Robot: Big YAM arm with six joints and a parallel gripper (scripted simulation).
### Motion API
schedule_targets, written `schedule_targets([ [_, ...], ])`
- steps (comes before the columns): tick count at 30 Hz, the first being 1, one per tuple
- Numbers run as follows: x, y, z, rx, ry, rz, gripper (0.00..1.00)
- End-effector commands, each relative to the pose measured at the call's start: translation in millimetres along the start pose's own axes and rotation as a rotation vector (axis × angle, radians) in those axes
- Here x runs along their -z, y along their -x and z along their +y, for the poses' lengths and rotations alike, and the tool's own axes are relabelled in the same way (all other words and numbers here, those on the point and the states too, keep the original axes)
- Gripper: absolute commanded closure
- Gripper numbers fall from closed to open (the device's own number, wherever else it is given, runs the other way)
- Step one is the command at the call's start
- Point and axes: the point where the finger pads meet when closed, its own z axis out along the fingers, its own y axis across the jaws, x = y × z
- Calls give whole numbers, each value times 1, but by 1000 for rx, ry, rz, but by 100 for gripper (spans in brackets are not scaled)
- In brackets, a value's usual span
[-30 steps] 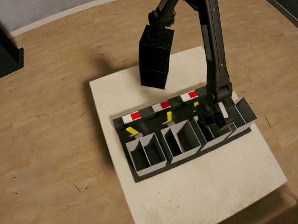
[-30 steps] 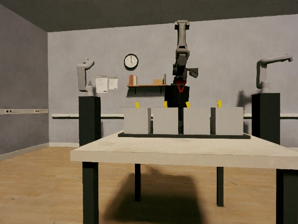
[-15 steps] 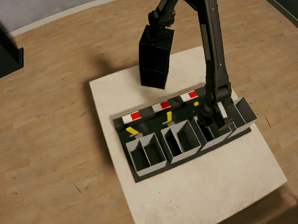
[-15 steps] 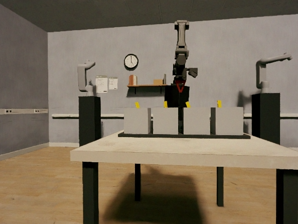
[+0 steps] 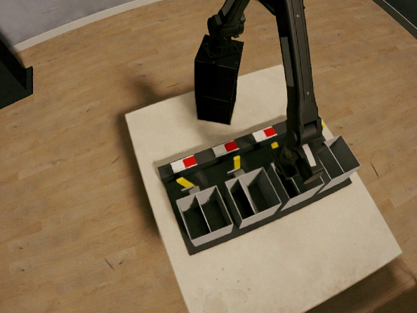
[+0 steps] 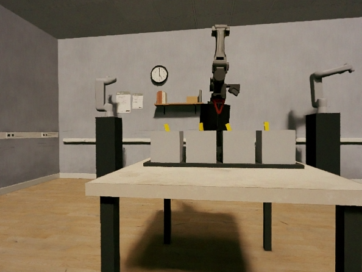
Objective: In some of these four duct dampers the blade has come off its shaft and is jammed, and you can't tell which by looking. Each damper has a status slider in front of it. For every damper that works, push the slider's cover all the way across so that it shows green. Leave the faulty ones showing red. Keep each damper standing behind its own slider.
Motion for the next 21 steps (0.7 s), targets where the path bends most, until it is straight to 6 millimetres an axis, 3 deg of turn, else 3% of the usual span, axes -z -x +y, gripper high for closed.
schedule_targets([
  [1,9,4,-22,13,-50,-4,100],
  [6,7,3,-17,12,-36,-4,100],
  [10,12,4,6,13,-42,-4,100],
  [13,10,5,43,13,-40,-5,100],
  [15,10,5,43,13,-40,-5,100],
  [18,7,6,98,9,-37,-5,100],
  [21,6,5,141,5,-35,-5,100],
])
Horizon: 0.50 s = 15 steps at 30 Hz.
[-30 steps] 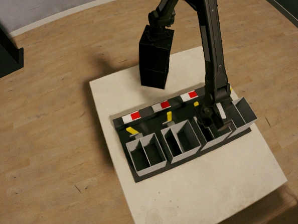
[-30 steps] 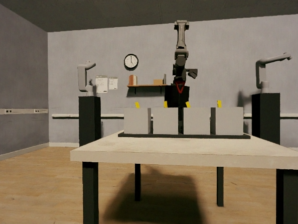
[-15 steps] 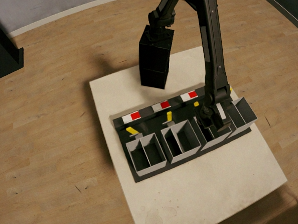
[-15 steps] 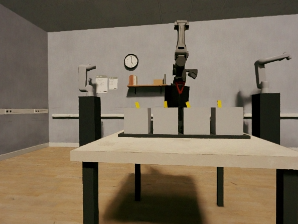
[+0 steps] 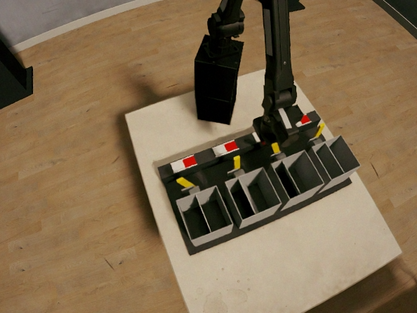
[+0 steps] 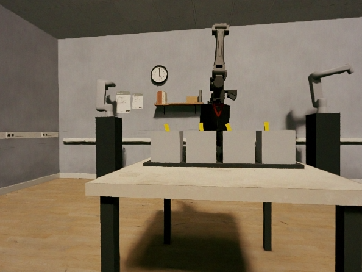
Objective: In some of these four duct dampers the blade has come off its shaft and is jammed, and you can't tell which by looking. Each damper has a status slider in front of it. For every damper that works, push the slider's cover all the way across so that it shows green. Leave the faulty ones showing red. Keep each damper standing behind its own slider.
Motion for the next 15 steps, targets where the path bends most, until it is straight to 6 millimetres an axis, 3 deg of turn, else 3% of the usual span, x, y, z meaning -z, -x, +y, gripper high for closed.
schedule_targets([
  [1,11,6,35,3,-44,-5,100],
  [4,9,5,82,3,-42,-5,100],
  [7,8,5,110,3,-41,-4,100],
  [11,7,4,115,1,-41,-4,100],
  [12,10,3,99,-5,-64,-5,100],
  [15,8,3,101,-5,-56,-4,100],
])
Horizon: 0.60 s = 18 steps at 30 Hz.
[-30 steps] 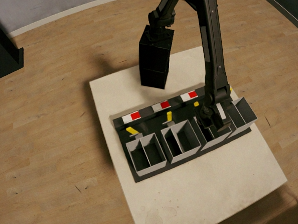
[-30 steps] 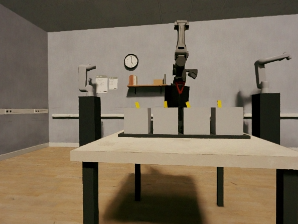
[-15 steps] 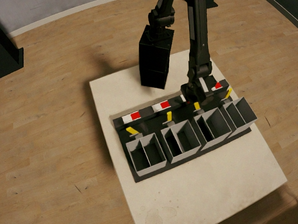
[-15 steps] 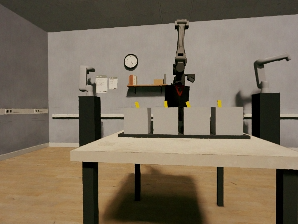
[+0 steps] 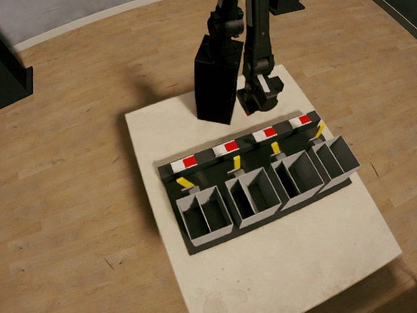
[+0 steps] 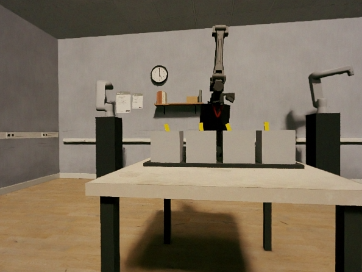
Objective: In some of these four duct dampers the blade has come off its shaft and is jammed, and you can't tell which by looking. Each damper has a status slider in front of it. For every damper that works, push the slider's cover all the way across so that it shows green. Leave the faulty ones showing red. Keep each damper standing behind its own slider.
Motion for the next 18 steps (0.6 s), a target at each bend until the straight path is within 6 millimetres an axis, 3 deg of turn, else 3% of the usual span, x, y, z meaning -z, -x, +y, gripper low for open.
schedule_targets([
  [1,5,2,-24,-5,-50,-4,100],
  [4,-3,1,-5,-6,-8,-3,100],
  [18,-26,4,-9,0,-18,-3,100],
])
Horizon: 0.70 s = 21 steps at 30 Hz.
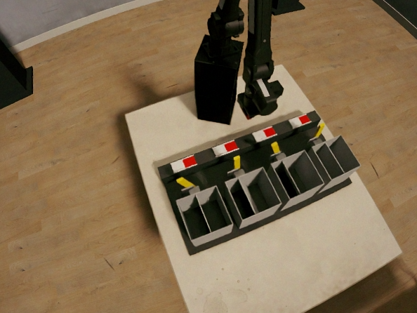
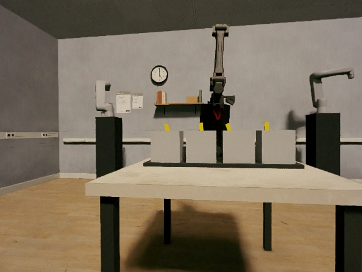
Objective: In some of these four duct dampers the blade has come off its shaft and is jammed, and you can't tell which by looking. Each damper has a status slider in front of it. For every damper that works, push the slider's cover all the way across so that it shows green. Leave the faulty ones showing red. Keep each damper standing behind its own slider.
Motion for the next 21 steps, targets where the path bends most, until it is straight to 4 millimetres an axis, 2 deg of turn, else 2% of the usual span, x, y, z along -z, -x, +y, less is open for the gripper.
schedule_targets([
  [1,-12,3,-3,0,-3,-2,100],
  [5,-27,4,-7,0,-11,-3,100],
  [10,-49,4,-4,0,-6,-2,100],
  [12,-49,4,-4,0,-6,-2,100],
  [21,-90,3,0,0,0,-1,100],
])
